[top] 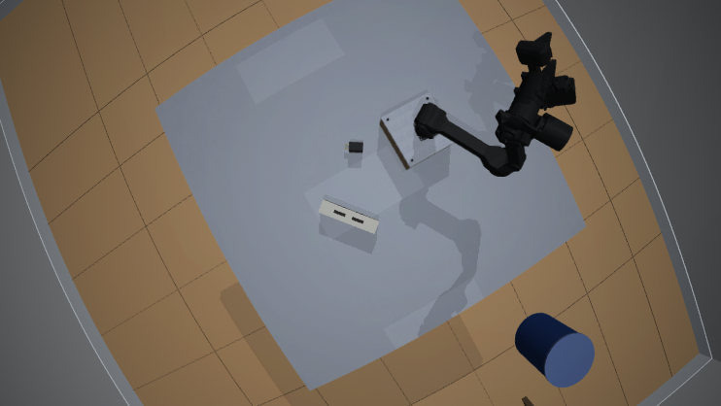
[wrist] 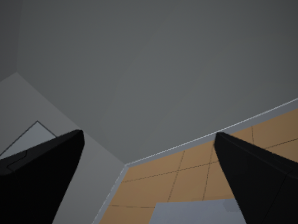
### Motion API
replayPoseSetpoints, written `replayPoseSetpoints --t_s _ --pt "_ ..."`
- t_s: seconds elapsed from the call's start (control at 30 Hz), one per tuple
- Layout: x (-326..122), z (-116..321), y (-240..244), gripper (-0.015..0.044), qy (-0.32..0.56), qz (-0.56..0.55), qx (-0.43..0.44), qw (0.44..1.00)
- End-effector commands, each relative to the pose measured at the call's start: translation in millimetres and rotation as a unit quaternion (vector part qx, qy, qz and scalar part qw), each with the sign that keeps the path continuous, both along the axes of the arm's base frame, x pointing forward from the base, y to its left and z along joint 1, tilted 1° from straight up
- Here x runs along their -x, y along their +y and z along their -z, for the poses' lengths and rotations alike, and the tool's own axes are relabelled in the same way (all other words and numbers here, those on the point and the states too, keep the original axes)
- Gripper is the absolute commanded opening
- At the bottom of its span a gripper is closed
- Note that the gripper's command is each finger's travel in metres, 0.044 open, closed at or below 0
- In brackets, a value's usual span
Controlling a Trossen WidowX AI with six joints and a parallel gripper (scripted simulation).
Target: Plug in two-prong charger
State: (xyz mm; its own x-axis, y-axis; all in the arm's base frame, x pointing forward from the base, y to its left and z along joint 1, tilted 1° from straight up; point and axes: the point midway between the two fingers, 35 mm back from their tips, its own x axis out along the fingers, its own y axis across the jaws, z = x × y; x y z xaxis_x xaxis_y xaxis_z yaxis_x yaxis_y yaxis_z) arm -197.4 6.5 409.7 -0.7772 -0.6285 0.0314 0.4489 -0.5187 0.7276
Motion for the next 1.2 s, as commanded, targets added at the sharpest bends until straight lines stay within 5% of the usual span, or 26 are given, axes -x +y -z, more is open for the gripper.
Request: replayPoseSetpoints --t_s 0.0,1.17 --pt "0 0 0 0.0426 0.001 0.0 0.0 1.0" --pt "-161 -42 -156 0.044 0.286 -0.215 -0.083 0.93"
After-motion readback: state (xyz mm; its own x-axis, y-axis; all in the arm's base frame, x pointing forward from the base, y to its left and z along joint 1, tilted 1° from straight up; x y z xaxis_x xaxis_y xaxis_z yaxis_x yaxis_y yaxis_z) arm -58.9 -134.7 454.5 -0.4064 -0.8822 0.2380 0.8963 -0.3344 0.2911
